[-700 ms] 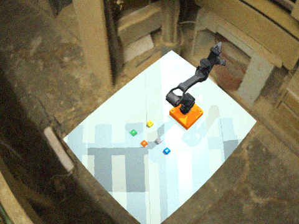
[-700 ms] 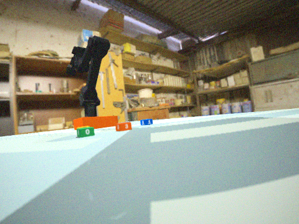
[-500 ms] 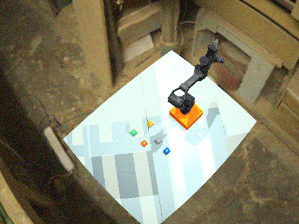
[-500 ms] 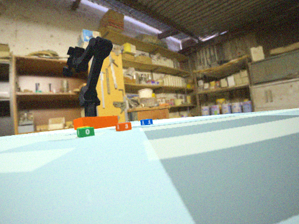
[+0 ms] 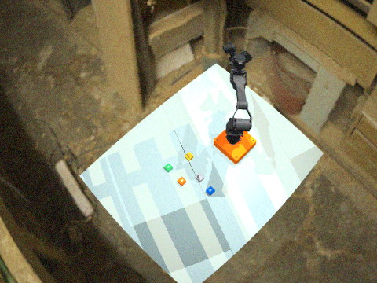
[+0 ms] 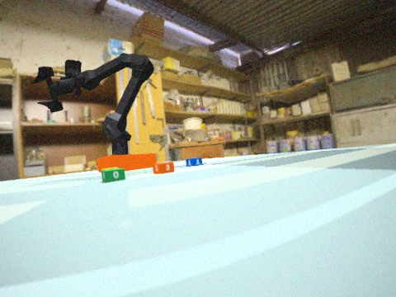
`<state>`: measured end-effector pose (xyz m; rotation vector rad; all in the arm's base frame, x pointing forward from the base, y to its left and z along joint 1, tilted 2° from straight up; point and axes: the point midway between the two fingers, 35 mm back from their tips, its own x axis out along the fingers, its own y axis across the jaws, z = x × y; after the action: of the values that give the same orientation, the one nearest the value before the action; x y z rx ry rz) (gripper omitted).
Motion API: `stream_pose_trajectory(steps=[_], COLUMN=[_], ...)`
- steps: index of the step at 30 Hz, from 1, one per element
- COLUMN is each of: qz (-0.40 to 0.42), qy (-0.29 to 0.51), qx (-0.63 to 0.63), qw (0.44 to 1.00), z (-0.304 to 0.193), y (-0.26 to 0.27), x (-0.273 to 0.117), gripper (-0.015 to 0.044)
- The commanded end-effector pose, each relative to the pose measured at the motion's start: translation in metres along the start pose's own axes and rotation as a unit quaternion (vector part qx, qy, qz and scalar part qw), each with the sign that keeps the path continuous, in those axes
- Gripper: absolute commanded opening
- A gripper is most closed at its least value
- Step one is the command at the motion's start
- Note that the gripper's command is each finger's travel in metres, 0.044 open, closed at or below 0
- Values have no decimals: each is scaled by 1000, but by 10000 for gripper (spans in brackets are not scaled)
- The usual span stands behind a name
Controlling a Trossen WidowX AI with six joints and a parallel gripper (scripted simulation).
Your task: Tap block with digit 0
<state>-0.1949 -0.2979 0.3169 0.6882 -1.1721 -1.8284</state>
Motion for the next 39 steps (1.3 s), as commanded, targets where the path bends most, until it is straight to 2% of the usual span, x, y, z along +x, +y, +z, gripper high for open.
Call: stream_pose_trajectory(steps=[1, 5, 9, 13, 17, 22, 28, 37, 39], qz=[-26, -31, -19, 10, 54, 124, 221, 359, 376], qy=[121, 234, 342, 440, 523, 602, 649, 618, 603], qx=[-84, -173, -267, -362, -454, -555, -645, -698, -696], qw=[989, 956, 901, 822, 719, 561, 336, -42, -98], z=[-76, -147, -212, -269, -314, -351, -365, -331, -322], y=[-1, -1, -3, -6, -13, -26, -47, -83, -88], x=[7, -6, -34, -75, -127, -199, -288, -400, -412], gripper=[400, 400, 400, 400, 400, 400, 400, 400, 400])
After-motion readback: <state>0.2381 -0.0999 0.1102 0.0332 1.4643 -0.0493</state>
